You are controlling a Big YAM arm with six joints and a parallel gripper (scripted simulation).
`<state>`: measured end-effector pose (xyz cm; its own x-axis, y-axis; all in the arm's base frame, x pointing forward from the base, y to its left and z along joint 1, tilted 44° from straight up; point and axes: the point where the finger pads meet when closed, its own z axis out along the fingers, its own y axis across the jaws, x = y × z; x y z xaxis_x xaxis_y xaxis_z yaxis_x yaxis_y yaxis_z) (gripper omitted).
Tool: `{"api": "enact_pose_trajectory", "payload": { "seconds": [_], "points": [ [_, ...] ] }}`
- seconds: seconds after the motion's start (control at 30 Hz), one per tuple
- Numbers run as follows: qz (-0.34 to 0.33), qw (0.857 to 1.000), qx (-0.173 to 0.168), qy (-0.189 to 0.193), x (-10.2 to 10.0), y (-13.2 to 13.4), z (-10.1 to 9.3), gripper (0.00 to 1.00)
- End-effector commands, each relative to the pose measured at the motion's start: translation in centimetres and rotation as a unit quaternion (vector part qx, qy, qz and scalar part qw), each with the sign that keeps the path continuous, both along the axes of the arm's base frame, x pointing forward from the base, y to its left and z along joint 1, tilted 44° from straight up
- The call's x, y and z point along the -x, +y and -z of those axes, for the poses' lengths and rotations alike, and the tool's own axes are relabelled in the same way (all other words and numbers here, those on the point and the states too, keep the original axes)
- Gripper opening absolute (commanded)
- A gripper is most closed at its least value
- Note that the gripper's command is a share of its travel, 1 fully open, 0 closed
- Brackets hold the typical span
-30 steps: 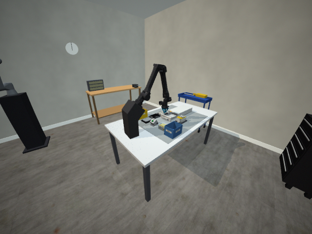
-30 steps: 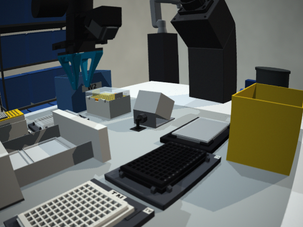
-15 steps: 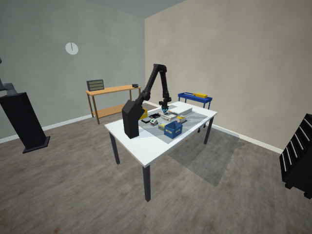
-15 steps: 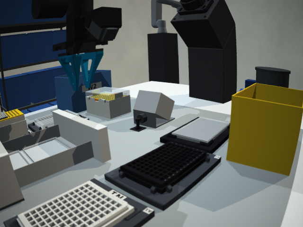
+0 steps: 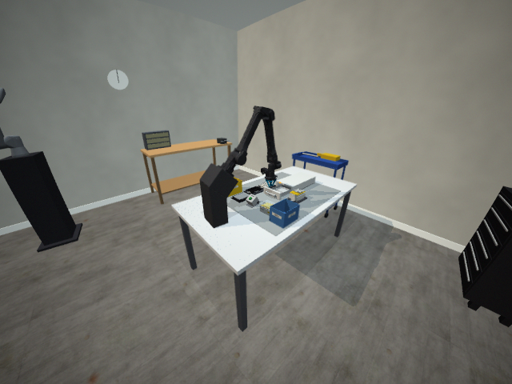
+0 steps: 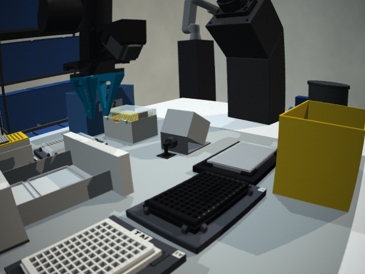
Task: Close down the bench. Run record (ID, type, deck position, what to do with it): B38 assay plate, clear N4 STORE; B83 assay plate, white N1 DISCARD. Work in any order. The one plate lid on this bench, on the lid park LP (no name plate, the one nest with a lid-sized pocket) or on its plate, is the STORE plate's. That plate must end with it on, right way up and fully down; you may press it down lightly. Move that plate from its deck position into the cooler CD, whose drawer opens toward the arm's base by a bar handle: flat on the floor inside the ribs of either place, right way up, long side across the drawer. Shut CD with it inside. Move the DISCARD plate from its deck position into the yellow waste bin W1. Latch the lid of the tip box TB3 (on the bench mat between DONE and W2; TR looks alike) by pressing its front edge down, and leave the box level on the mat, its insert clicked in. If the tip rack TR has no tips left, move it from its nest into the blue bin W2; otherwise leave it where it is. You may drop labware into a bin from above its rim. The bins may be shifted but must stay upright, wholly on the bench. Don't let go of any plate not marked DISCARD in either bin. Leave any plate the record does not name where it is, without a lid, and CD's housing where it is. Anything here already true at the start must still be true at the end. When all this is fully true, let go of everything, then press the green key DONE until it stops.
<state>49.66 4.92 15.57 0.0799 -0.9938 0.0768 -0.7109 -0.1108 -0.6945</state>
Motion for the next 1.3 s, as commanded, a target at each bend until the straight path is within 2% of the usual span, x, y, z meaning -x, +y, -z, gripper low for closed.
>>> {"api": "enact_pose_trajectory", "payload": {
  "seconds": [0.0, 0.37, 0.47, 0.9, 0.93, 1.03, 1.27],
  "points": [
    [0.000, 1.000, -0.001, -0.007, -1.3, -0.1, -0.2, 0.30],
    [-0.001, 1.000, 0.001, 0.000, -1.7, -0.3, 1.2, 0.30],
    [-0.001, 1.000, 0.000, -0.008, -2.5, -0.2, 0.9, 0.30],
    [-0.002, 1.000, 0.001, -0.006, -3.4, -0.1, 2.2, 0.30],
    [-0.001, 1.000, 0.001, 0.002, -3.0, -0.3, 2.9, 0.30],
    [-0.001, 1.000, 0.001, -0.007, -3.8, -0.3, 2.5, 0.30],
    [0.001, 1.000, 0.001, -0.006, -4.4, -0.4, 3.3, 0.30]
  ]
}}
